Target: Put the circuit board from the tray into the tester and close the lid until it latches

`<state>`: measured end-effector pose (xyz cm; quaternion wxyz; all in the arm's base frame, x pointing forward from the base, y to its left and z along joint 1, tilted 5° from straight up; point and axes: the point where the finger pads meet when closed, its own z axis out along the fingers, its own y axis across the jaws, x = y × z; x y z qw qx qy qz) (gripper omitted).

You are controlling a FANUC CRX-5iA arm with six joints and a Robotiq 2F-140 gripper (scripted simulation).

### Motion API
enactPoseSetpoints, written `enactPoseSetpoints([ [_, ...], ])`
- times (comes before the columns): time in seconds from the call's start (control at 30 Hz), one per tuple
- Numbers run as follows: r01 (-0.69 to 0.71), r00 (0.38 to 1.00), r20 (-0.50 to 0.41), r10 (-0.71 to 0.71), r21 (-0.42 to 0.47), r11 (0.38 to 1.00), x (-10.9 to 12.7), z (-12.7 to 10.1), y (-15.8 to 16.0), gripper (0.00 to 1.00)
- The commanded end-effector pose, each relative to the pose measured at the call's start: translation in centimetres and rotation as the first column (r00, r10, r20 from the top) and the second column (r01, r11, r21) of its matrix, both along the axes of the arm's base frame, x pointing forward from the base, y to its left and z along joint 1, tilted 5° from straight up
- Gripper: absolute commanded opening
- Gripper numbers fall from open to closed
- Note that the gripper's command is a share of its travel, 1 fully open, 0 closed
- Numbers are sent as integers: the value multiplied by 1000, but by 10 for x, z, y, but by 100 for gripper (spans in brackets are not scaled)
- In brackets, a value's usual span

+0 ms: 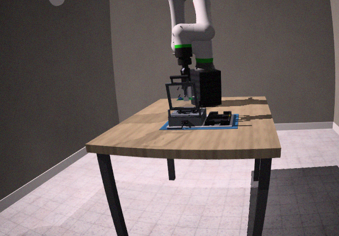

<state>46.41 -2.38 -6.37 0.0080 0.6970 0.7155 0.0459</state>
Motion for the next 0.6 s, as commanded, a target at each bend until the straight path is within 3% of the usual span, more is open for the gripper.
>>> enactPoseSetpoints([
  [0.0, 0, 1000, 0, 0, 0, 1000, 0, 0, 0, 46],
  [0.57, 0, 1000, 0, 0, 0, 1000, 0, -4, 0, 46],
])
